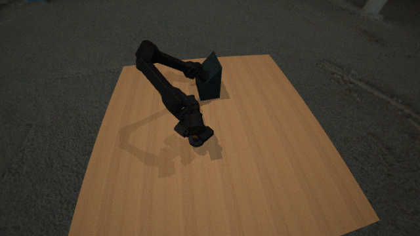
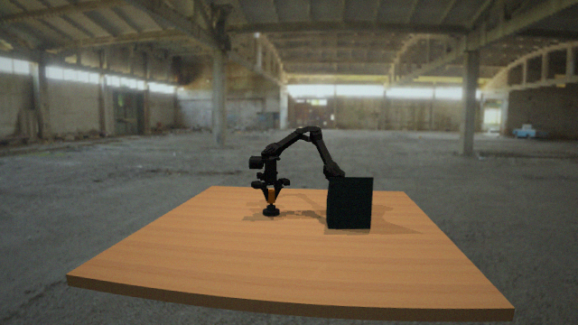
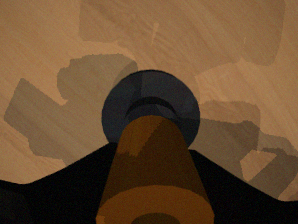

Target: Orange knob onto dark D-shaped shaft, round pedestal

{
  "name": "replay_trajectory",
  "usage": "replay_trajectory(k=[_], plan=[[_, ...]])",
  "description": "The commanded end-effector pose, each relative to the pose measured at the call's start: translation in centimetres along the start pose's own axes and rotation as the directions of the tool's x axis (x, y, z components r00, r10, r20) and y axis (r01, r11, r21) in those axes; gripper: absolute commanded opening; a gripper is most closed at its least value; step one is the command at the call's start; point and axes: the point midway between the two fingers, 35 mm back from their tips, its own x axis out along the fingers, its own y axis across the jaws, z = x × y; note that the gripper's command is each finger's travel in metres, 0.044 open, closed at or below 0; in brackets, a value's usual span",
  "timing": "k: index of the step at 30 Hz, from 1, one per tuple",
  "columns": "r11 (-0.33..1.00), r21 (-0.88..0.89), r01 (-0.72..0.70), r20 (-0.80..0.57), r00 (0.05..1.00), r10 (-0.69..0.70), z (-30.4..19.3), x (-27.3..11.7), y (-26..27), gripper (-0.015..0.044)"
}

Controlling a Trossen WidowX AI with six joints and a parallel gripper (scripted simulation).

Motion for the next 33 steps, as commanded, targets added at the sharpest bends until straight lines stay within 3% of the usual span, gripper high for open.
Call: replay_trajectory(k=[1, 10, 17, 33], plan=[[1.000, 0.000, 0.000, 0.001, 1.000, 0.000, 0.02, 0.02, 0.00, 0.0000], [1.000, 0.010, 0.000, 0.001, 1.000, 0.000, 0.09, -0.38, 0.03, 0.0000], [0.978, 0.208, -0.001, 0.001, 1.000, 0.000, 0.21, -0.21, 0.11, 0.0000], [0.978, 0.208, 0.000, 0.001, 1.000, 0.000, 0.03, 0.02, -0.01, 0.0000]])
